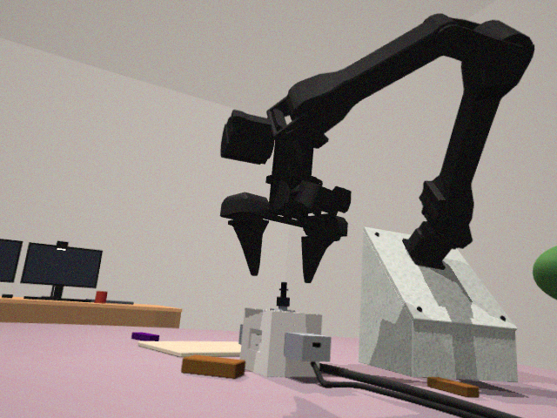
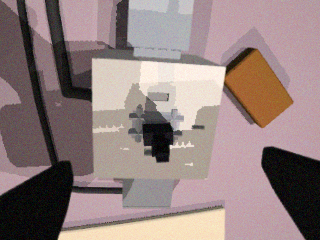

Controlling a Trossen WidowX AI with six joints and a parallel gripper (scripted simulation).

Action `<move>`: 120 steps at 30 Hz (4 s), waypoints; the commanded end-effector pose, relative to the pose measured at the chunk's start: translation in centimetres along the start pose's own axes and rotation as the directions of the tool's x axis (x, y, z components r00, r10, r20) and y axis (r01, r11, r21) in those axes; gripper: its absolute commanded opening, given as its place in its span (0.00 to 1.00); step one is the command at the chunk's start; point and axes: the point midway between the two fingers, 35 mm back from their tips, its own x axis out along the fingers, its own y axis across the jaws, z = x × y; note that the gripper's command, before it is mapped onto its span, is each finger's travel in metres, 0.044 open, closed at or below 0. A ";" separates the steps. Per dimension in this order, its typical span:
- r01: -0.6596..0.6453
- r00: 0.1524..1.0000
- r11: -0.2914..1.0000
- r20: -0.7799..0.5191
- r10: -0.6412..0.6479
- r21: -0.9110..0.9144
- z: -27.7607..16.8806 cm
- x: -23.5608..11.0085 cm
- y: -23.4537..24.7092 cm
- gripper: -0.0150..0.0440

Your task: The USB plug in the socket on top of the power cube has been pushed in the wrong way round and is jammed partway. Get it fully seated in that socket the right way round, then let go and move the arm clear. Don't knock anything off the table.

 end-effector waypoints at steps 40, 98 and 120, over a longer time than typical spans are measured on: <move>-0.003 1.000 1.000 0.001 0.003 0.001 0.0 0.9 0.1 0.25; -0.005 1.000 0.999 0.004 0.005 0.033 0.0 -2.0 0.2 0.25; -0.008 1.000 0.826 0.007 0.005 0.563 0.0 -1.9 0.3 0.25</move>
